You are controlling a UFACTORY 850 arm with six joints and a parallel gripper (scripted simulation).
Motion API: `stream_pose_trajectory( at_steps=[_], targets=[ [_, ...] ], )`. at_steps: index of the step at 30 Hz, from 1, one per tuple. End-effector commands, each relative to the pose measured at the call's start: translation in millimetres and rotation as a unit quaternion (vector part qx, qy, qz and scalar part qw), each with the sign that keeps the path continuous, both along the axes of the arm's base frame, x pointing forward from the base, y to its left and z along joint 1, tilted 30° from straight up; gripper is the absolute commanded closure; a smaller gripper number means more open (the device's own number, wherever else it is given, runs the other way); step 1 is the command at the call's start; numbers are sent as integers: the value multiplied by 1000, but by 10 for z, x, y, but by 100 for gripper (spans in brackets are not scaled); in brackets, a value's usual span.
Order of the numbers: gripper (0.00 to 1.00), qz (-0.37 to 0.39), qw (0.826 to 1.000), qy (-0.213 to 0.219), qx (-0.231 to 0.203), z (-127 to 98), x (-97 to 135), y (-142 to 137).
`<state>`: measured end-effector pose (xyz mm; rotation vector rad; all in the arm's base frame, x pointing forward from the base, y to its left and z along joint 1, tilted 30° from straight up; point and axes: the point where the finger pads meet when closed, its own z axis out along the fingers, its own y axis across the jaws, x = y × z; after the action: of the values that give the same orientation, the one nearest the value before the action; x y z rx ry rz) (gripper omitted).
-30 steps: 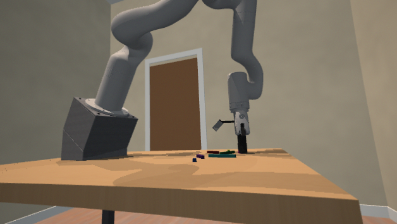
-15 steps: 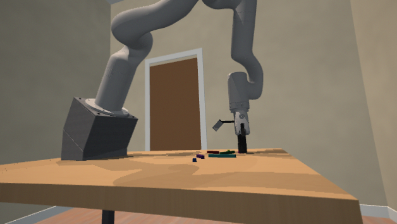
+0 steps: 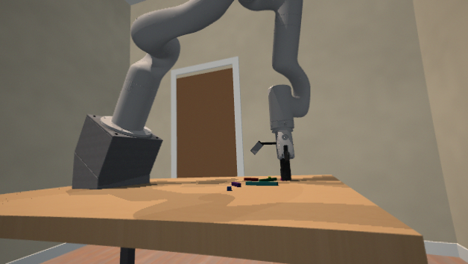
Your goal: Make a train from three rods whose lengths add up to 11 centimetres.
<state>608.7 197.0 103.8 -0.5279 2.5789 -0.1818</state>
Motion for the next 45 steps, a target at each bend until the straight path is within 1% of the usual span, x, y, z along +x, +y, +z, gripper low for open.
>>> stream_pose_trajectory(
  at_steps=[1, 20, 24, 33, 35, 40, 45],
  targets=[
    [96, 0, 1000, -1, 0, 8, 4, 3],
    [96, 0, 1000, -1, 0, 27, -7, 4],
    [96, 0, 1000, -1, 0, 180, -95, 9],
    [96, 0, 1000, -1, 0, 725, -408, 28],
    [96, 0, 1000, -1, 0, 725, -408, 28],
    [96, 0, 1000, -1, 0, 863, -487, 32],
    [96, 0, 1000, -1, 0, 874, -494, 33]
  ],
)
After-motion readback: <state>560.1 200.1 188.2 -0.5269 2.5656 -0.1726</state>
